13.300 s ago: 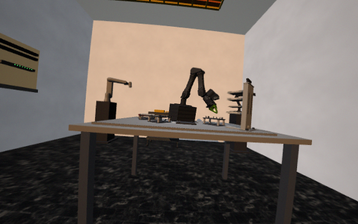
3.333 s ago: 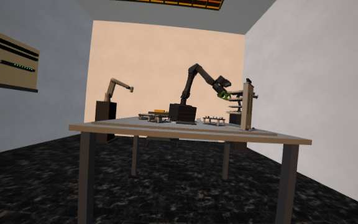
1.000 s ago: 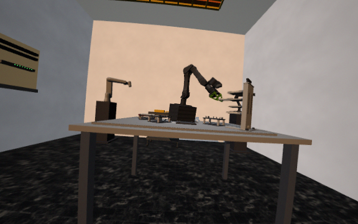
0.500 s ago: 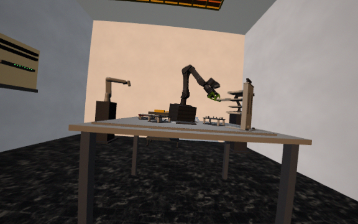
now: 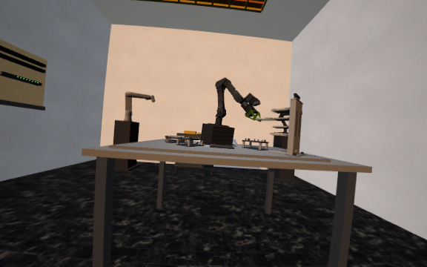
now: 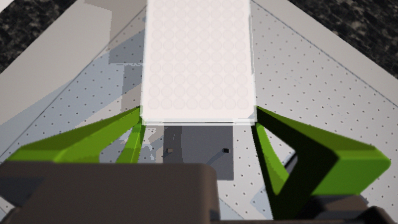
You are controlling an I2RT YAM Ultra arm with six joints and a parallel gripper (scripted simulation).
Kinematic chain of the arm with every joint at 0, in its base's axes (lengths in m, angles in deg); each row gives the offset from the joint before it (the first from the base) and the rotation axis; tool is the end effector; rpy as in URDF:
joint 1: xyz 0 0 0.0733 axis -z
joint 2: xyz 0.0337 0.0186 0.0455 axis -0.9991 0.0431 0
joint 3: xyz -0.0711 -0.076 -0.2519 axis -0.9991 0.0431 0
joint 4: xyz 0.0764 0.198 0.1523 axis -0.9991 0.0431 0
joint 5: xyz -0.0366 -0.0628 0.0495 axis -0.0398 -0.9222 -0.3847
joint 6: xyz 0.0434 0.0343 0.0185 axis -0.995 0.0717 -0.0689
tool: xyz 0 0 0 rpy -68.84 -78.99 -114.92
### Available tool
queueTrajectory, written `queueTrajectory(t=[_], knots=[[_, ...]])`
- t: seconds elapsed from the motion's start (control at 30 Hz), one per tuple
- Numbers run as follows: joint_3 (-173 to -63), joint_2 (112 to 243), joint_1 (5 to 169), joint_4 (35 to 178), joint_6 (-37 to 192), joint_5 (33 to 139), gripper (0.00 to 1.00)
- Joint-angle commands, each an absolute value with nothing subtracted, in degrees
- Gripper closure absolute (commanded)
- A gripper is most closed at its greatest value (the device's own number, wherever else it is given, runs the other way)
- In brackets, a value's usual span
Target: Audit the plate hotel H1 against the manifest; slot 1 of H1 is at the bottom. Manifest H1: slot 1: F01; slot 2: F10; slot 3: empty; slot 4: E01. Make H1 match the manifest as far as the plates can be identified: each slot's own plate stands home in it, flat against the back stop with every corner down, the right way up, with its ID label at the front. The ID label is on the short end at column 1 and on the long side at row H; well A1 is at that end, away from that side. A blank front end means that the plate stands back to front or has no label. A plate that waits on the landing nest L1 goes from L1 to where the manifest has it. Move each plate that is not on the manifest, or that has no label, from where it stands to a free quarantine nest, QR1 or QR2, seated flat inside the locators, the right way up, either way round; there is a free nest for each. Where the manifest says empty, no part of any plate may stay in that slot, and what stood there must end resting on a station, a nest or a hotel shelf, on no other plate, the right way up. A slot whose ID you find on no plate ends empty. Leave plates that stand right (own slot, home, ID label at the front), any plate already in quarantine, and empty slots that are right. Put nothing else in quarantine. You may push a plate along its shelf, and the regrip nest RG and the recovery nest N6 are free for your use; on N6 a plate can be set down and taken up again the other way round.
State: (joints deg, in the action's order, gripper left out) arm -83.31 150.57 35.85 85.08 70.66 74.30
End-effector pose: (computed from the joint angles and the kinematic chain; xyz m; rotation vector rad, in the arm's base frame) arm 0.1726 0.2065 0.1790 -0.7638 2.1353 0.3229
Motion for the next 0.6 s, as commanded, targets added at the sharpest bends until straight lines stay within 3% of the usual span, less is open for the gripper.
queueTrajectory(t=[0.0,0.57], knots=[[-83.2,148.8,35.6,84.9,70.4,73.9,0.14],[-79.9,144.8,34.6,85.8,69.7,73.1,0.14]])
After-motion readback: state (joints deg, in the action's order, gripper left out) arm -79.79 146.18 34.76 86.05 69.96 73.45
